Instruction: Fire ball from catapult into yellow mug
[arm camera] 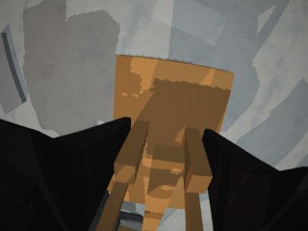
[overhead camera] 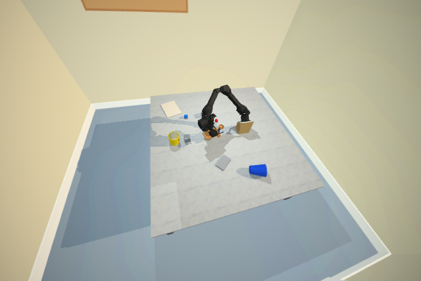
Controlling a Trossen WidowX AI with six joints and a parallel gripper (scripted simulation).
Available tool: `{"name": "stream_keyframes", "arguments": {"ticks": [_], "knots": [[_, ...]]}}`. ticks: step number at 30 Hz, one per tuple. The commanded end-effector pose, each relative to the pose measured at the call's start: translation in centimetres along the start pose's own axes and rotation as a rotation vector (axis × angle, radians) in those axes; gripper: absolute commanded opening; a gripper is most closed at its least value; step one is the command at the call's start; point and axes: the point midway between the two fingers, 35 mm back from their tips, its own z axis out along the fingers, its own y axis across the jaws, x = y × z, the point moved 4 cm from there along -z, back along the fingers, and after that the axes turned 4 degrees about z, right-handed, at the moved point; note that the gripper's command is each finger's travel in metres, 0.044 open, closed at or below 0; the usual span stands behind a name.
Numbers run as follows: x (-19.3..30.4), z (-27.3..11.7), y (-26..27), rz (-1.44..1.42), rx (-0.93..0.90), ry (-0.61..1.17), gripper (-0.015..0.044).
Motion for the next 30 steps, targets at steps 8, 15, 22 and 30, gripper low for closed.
{"name": "stream_keyframes", "arguments": {"ticks": [8,15,22,30], "knots": [[-0.8,-0.5,-1.8,0.249,0.001,-0.016,0.0],[-0.8,-0.5,-1.8,0.249,0.001,-0.016,0.0],[-0.9,0.4,-1.8,0.249,0.001,-0.017,0.0],[-0.9,1.7,-1.8,0.249,0.001,-0.017,0.0]]}}
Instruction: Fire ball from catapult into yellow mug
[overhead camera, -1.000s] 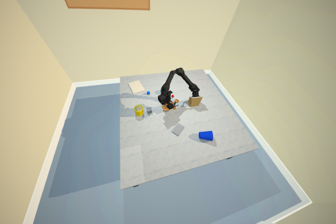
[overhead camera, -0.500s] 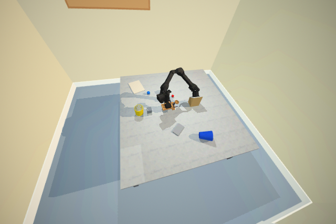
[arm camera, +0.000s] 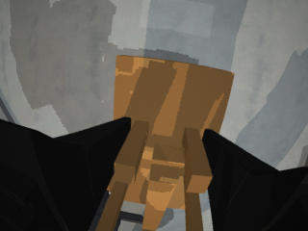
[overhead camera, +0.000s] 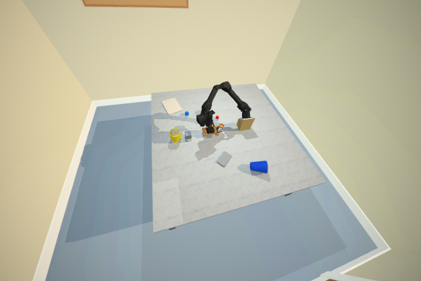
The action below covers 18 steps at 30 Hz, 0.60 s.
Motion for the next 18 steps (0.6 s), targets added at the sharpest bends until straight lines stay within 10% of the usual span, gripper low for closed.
{"name": "stream_keyframes", "arguments": {"ticks": [1,18], "knots": [[0.2,0.6,0.2,-0.014,0.002,-0.002,0.0],[0.3,3.4,0.1,-0.014,0.005,-0.002,0.0]]}}
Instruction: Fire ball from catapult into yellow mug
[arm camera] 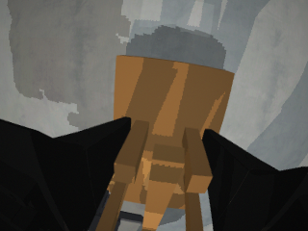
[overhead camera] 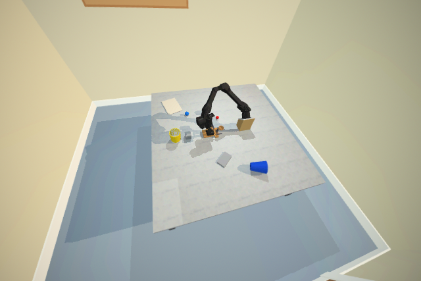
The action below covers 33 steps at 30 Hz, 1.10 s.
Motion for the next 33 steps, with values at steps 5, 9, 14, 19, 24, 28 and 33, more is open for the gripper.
{"name": "stream_keyframes", "arguments": {"ticks": [5,9,14,19,24,28,33], "knots": [[0.0,0.0,0.0,0.0,0.0,0.0,0.0],[0.0,0.0,0.0,0.0,0.0,0.0,0.0079],[0.0,0.0,0.0,0.0,0.0,0.0,0.021],[0.0,0.0,0.0,0.0,0.0,0.0,0.0341],[-0.3,-4.0,0.2,-0.002,-0.006,0.0,0.044],[0.0,-9.7,0.1,-0.004,-0.004,0.002,0.044],[0.0,-8.6,0.5,-0.017,-0.003,-0.007,0.044]]}}
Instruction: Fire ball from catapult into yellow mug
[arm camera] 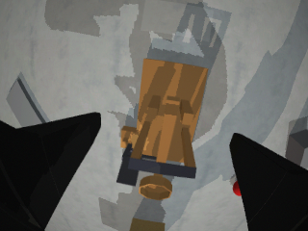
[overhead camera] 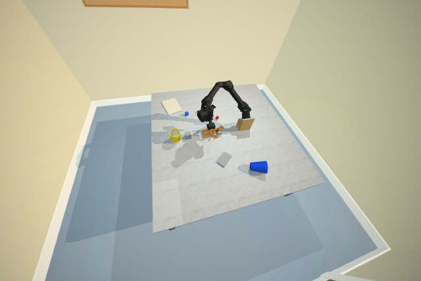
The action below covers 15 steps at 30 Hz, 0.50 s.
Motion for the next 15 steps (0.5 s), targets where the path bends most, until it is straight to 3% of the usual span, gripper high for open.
{"name": "stream_keyframes", "arguments": {"ticks": [1,8,15], "knots": [[0.0,0.4,0.0,-0.002,0.002,0.007,0.044],[0.3,-0.7,-0.4,0.011,0.005,0.012,0.044],[0.3,4.0,-0.5,0.012,0.007,0.011,0.044]]}}
